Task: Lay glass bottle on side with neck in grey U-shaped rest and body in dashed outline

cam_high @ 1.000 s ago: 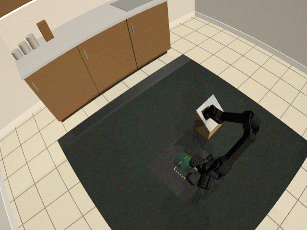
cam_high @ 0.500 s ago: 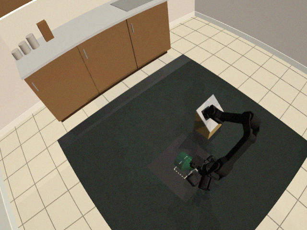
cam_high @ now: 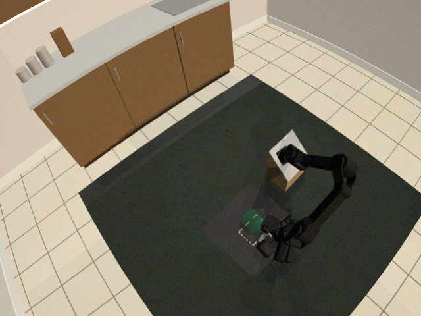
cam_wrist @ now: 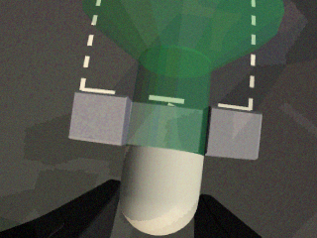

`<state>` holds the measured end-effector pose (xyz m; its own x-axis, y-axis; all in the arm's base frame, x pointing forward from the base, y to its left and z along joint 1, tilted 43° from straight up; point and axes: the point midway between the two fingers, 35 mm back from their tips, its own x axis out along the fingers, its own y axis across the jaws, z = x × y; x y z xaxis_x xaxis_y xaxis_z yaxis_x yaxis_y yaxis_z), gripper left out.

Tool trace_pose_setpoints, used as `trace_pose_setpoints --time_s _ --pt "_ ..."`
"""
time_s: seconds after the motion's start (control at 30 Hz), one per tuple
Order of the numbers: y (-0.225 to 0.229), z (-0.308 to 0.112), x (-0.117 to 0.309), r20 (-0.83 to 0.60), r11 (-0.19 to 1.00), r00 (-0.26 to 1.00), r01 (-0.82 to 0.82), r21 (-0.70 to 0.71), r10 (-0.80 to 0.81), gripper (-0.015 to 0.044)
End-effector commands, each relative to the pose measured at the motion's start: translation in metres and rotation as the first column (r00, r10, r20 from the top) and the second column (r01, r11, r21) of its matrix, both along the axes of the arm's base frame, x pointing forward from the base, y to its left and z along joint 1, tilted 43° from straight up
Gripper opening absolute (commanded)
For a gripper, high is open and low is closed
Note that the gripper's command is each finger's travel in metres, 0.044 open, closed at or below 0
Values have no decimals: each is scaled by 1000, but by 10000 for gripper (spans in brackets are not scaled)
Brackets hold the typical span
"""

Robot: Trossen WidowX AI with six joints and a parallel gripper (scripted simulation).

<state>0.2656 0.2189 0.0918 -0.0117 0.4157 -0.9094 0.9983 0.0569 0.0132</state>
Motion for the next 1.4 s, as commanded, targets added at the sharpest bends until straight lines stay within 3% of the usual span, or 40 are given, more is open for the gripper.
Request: trace_pose_setpoints --time_s 0.0,1.37 --pt "2 -2 0 -2 1000 1000 3 -2 -3 123" --pt "8 -8 -1 5 1000 1000 -14 23 14 123"
